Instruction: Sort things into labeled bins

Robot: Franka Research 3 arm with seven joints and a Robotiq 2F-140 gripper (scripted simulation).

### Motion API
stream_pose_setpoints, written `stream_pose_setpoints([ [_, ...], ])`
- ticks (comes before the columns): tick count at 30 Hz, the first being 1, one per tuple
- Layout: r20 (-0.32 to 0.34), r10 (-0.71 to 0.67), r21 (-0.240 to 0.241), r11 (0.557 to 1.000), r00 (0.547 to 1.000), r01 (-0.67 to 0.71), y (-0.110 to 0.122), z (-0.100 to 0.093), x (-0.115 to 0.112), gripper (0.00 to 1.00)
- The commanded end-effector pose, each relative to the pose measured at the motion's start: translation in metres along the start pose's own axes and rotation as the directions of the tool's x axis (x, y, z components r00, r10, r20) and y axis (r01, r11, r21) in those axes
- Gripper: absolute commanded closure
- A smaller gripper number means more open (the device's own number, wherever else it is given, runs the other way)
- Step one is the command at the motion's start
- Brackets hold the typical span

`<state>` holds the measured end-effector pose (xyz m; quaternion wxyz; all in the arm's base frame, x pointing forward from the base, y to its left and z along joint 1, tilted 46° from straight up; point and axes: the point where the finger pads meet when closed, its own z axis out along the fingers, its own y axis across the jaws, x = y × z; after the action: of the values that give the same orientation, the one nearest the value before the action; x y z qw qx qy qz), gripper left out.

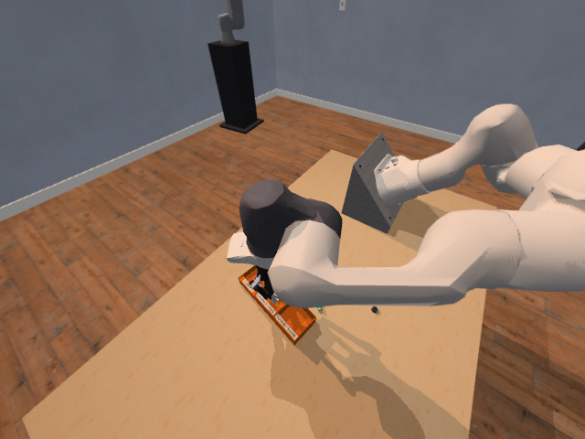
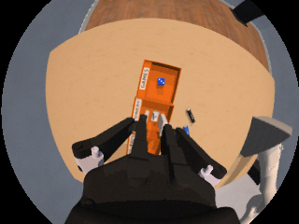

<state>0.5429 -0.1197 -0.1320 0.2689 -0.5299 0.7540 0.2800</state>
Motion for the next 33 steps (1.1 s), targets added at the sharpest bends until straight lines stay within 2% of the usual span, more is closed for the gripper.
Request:
stream_pose_setpoints([
  [1,0.001,0.006,0.003,1.0,1.0,-0.006,-0.001,0.001,0.0,0.82],
  [28,0.001,0.006,0.003,1.0,1.0,-0.006,-0.001,-0.029,0.0,0.82],
  [32,0.001,0.006,0.003,1.0,1.0,-0.006,-0.001,-0.049,0.001,0.82],
  [33,0.001,0.006,0.003,1.0,1.0,-0.006,-0.001,-0.049,0.001,0.82],
])
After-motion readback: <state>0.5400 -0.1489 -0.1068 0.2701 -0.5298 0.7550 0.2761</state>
